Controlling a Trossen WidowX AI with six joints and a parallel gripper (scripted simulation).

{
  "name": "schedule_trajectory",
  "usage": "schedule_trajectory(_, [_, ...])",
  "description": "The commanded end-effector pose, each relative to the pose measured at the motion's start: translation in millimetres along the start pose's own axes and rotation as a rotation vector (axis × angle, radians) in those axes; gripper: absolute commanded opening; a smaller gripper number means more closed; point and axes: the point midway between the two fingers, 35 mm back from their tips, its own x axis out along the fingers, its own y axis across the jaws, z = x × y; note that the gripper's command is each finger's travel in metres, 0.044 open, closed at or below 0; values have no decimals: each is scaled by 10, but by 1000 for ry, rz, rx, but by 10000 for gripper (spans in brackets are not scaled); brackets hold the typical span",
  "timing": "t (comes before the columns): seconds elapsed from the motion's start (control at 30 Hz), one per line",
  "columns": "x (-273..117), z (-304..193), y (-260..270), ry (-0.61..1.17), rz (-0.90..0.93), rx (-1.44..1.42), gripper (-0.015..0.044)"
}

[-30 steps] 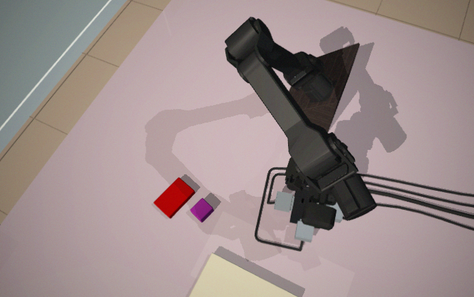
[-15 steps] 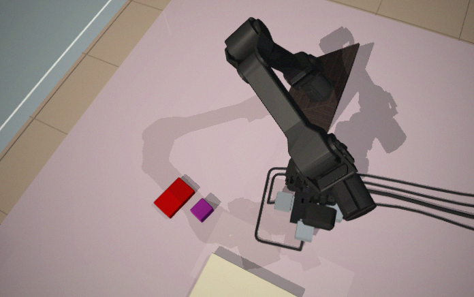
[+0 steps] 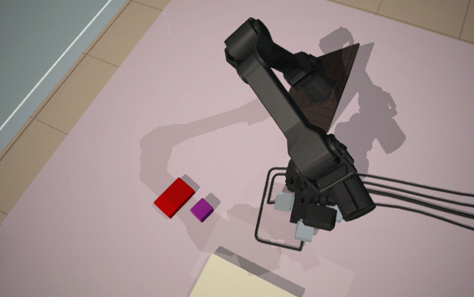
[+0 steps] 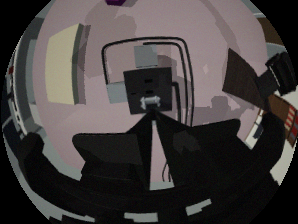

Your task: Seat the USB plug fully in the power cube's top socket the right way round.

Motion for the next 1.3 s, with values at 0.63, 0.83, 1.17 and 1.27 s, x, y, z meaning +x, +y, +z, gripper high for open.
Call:
schedule_trajectory(0.63, [29,-19,0,14,-3,-17,0])
schedule_trajectory(0.83, [36,-21,1,16,-3,-21,0])
schedule_trajectory(1.17, [48,-24,3,18,-3,-25,0])
schedule_trajectory(1.27, [52,-24,3,18,-3,-25,0])
